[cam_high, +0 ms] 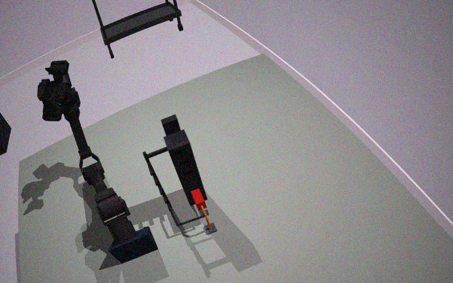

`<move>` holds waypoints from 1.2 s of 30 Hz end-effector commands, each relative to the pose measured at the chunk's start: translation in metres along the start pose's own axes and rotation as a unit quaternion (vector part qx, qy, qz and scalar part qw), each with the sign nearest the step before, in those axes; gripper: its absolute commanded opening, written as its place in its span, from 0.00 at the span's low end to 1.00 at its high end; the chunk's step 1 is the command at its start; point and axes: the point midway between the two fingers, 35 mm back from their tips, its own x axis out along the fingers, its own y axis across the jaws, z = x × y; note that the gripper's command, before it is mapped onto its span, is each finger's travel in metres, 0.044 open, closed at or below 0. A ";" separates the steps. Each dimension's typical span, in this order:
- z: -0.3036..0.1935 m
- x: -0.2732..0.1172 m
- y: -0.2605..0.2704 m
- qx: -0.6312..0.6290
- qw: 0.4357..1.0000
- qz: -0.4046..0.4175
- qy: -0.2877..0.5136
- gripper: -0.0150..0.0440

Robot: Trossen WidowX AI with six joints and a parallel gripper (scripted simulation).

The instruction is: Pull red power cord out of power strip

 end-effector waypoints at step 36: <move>-0.438 0.050 -0.246 -0.221 0.431 -0.425 0.765 0.53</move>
